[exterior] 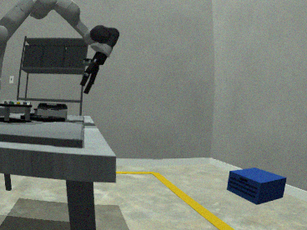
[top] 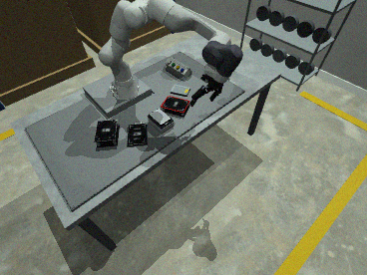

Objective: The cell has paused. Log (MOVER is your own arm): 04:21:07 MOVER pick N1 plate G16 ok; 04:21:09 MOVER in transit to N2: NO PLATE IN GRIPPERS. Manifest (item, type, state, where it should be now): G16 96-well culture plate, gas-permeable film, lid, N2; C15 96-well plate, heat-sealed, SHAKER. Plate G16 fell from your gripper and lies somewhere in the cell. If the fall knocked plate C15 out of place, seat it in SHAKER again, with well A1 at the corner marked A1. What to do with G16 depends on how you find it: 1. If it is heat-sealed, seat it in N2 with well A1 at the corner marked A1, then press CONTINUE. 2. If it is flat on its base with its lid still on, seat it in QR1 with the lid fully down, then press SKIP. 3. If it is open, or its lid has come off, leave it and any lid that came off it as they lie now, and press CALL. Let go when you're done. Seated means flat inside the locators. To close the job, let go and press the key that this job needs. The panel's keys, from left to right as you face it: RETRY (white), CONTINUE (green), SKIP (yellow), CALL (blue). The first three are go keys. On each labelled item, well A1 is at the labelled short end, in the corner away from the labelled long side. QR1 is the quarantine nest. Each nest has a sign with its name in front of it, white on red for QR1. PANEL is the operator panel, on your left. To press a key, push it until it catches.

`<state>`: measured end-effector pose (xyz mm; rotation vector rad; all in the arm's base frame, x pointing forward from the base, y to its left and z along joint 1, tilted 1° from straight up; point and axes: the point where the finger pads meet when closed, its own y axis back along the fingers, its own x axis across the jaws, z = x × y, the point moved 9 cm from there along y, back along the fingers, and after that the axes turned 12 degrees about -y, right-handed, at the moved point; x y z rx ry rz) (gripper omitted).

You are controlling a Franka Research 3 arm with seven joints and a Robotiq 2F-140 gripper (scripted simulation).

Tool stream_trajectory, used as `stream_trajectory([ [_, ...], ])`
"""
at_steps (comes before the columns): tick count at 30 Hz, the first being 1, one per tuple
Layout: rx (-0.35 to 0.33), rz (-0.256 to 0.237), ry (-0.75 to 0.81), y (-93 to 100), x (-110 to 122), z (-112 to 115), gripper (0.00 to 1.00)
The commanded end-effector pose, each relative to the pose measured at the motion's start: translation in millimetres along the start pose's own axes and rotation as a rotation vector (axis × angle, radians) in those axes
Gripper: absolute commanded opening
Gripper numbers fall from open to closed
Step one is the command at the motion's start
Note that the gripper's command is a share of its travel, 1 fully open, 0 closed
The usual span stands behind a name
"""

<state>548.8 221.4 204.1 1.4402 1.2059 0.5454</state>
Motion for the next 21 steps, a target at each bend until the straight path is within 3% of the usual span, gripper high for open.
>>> stream_trajectory([
  [1, -0.009, 0.014, 0.006, 3.5, 2.7, 1.0, 1.0],
  [15, -0.013, 0.022, 0.063, 9.9, -2.0, 3.2, 1.0],
  [21, -0.019, 0.036, 0.158, 20.3, -10.0, 6.8, 1.0],
])
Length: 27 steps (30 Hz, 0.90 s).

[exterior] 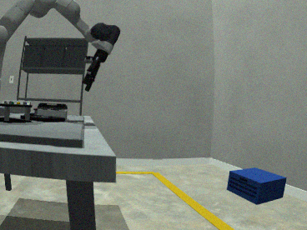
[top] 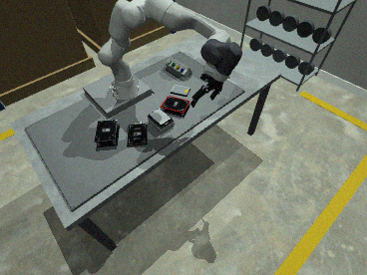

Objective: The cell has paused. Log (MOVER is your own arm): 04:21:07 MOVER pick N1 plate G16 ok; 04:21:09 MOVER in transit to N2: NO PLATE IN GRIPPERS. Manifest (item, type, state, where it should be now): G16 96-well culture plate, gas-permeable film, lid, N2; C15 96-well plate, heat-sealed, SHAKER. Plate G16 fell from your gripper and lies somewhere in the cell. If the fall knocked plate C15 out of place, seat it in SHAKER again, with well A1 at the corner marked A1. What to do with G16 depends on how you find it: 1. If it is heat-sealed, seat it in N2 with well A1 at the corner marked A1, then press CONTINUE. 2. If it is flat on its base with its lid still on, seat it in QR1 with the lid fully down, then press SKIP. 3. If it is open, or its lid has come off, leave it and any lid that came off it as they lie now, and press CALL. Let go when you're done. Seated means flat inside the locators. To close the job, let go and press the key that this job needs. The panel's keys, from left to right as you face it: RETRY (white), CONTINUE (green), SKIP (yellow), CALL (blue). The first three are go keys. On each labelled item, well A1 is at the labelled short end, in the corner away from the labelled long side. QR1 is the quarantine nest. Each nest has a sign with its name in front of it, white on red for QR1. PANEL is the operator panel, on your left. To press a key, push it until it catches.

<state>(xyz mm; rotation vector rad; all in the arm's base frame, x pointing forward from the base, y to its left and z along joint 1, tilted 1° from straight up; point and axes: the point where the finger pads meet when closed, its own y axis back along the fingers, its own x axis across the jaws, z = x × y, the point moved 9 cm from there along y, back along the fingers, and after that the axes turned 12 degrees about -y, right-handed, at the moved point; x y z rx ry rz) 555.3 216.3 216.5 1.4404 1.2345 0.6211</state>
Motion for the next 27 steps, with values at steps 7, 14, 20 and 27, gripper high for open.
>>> stream_trajectory([
  [7, -0.023, 0.034, 0.27, 26.9, -19.8, 7.6, 1.0],
  [14, -0.043, 0.053, 0.44, 45.3, -35.4, 12.1, 1.0],
  [20, -0.077, 0.07, 0.618, 71.1, -58.6, 17.5, 1.0],
  [27, -0.118, 0.079, 0.751, 99.4, -86.0, 21.7, 1.0],
])
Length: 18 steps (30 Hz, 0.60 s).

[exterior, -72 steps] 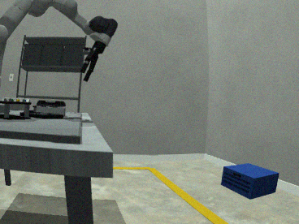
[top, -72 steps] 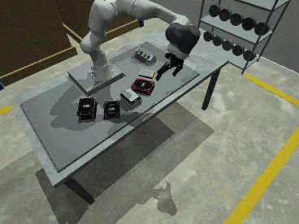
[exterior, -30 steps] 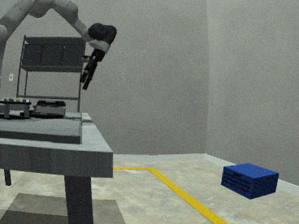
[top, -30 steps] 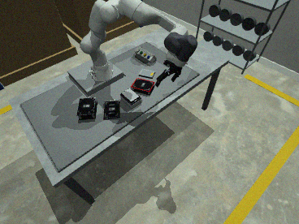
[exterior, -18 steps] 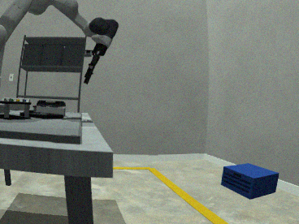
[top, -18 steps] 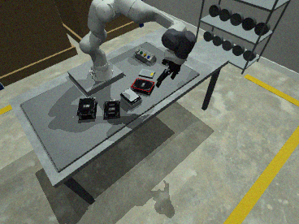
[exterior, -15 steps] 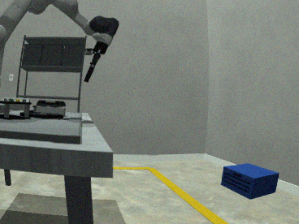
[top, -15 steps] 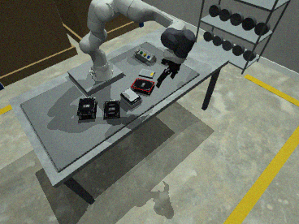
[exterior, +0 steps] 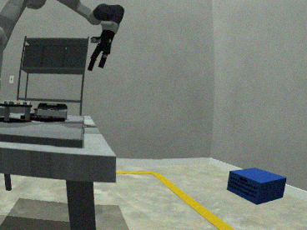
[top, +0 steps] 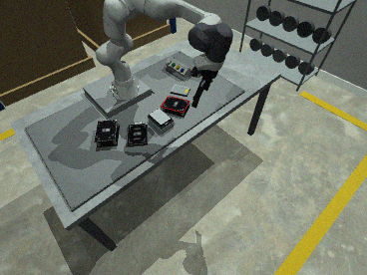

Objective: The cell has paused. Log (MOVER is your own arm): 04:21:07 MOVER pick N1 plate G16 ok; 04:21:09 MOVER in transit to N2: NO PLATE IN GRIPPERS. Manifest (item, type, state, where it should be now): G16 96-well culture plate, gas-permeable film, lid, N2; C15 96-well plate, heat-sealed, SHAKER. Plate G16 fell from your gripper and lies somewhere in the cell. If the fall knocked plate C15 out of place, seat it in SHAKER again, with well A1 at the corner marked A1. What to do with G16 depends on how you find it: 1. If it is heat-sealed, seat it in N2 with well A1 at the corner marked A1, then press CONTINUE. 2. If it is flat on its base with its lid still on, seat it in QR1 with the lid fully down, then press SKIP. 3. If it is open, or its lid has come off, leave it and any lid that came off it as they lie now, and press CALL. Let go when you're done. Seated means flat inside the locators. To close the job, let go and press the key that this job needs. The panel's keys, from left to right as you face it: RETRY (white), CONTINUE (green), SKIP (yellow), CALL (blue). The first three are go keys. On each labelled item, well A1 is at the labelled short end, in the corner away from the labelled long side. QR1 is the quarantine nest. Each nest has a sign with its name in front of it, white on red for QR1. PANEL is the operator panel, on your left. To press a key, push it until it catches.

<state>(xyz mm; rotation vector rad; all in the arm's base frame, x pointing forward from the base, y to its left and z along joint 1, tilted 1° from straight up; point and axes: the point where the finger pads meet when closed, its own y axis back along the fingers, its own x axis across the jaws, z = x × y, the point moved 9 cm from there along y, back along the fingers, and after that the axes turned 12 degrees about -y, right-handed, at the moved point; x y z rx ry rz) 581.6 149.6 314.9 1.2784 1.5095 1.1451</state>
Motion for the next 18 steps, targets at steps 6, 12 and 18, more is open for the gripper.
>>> stream_trajectory([
  [6, -0.036, 0.014, 0.389, 34.4, -30.0, -11.3, 1.0],
  [12, -0.075, 0.002, 0.518, 65.1, -56.3, -22.7, 1.0],
  [18, -0.102, -0.012, 0.6, 84.3, -73.1, -31.8, 1.0],
])
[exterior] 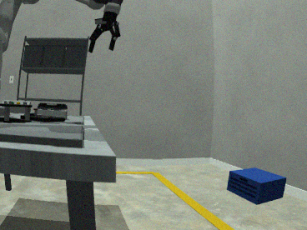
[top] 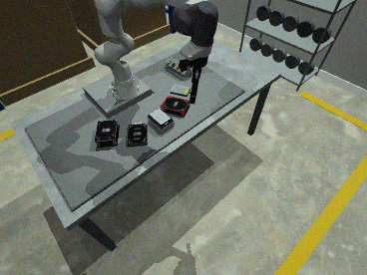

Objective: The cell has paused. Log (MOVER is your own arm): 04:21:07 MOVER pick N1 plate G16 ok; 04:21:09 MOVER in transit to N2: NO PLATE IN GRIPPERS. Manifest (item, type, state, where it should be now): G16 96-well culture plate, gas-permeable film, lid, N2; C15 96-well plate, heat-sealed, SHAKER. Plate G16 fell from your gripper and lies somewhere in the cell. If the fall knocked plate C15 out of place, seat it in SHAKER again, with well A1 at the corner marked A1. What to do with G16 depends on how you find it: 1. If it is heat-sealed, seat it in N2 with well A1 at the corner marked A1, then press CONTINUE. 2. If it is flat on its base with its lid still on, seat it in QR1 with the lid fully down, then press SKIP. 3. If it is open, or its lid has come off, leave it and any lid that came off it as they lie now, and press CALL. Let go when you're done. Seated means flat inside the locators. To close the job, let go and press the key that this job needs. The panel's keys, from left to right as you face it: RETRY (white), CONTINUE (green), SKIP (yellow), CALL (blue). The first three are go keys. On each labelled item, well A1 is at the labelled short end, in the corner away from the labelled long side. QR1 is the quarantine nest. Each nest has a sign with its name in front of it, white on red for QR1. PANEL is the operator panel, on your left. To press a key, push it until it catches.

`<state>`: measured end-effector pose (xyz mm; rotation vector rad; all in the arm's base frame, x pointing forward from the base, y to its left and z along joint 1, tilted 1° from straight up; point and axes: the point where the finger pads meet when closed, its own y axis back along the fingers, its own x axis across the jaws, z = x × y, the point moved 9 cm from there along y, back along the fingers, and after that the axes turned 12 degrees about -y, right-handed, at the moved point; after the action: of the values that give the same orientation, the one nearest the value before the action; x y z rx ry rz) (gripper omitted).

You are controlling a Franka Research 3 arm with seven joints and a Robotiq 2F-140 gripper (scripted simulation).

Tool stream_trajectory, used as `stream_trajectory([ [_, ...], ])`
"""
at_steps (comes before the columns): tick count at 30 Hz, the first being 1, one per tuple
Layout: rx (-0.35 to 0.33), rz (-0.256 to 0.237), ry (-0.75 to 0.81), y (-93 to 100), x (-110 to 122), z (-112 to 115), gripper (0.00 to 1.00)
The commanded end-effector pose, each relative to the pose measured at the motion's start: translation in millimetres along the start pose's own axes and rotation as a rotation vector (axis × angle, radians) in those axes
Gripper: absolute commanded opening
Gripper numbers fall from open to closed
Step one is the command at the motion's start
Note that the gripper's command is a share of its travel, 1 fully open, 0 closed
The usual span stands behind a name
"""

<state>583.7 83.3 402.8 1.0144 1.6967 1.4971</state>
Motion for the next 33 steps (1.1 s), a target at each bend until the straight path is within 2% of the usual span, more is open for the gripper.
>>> stream_trajectory([
  [1, -0.014, 0.009, 0.279, 8.2, -5.1, -9.3, 1.0],
  [15, -0.064, -0.05, 0.585, 62.5, -37.6, -50.6, 1.0],
  [17, -0.064, -0.05, 0.585, 62.5, -37.6, -50.6, 1.0],
  [18, -0.071, -0.061, 0.646, 65.2, -38.9, -53.6, 1.0],
  [25, -0.079, -0.086, 0.811, 80.5, -47.4, -67.3, 1.0],
  [33, -0.084, -0.109, 0.978, 88.6, -51.5, -75.6, 1.0],
])
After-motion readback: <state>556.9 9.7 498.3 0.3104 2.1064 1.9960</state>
